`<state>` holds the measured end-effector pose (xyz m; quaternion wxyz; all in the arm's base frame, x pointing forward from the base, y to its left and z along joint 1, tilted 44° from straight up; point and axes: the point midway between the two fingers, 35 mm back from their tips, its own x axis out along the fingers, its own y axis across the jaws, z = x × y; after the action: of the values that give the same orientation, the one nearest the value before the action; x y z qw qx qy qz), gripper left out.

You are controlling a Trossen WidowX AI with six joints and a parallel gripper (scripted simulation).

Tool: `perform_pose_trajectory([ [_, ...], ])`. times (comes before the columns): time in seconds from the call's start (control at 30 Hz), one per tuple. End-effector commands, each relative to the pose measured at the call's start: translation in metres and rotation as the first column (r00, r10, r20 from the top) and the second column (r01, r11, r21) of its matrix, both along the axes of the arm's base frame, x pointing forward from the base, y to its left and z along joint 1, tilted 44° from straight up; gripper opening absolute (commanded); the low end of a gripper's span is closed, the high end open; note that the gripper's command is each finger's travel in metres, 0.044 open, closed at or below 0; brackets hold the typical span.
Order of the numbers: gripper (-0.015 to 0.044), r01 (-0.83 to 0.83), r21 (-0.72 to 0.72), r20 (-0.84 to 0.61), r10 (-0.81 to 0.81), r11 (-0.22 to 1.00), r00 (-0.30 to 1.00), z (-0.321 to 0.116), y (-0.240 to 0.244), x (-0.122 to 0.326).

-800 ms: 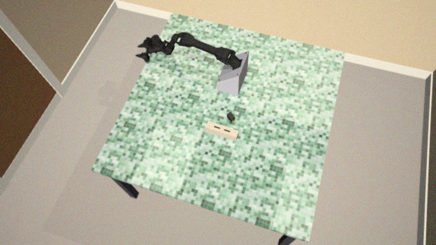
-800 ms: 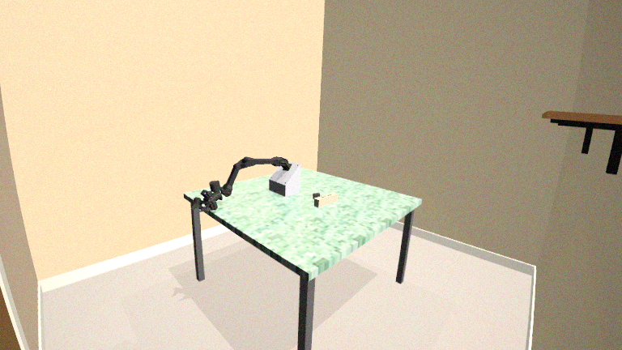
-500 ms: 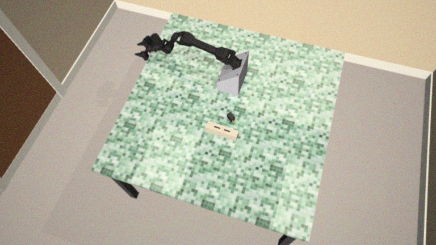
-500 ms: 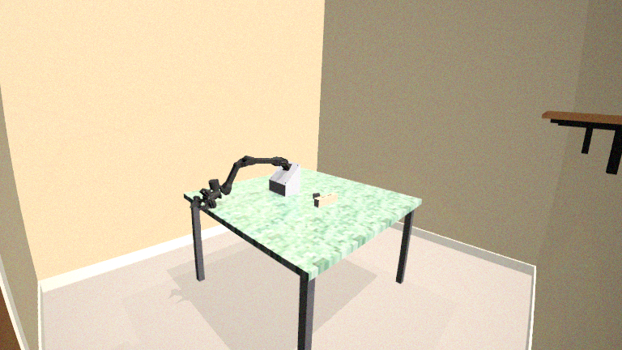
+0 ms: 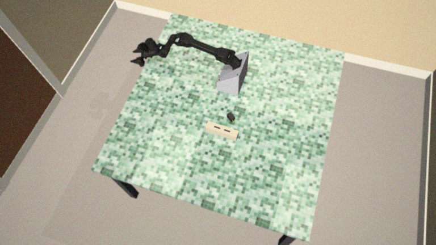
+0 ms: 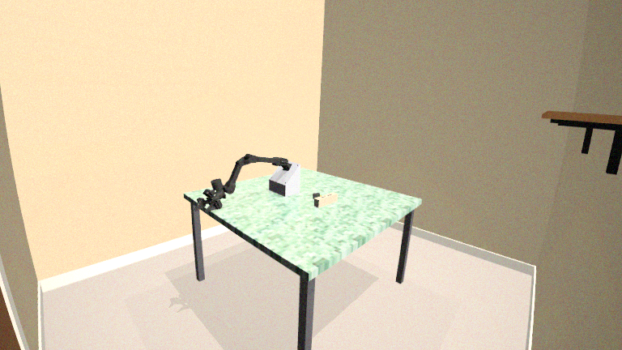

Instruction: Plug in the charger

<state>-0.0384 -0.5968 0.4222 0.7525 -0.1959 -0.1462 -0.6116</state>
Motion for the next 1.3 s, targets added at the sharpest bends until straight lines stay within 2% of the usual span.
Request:
perform_pose_trajectory([
  [0.0,0.0440,-0.018,0.030,-0.005,0.018,0.999,1.000,-0.008,-0.003,0.025],
  [0.63,0.0440,-0.143,0.196,-0.040,0.154,0.970,0.987,-0.054,0.001,0.155],
  [1.27,0.0440,-0.233,0.377,-0.111,0.293,0.897,0.950,-0.113,0.038,0.279],
])
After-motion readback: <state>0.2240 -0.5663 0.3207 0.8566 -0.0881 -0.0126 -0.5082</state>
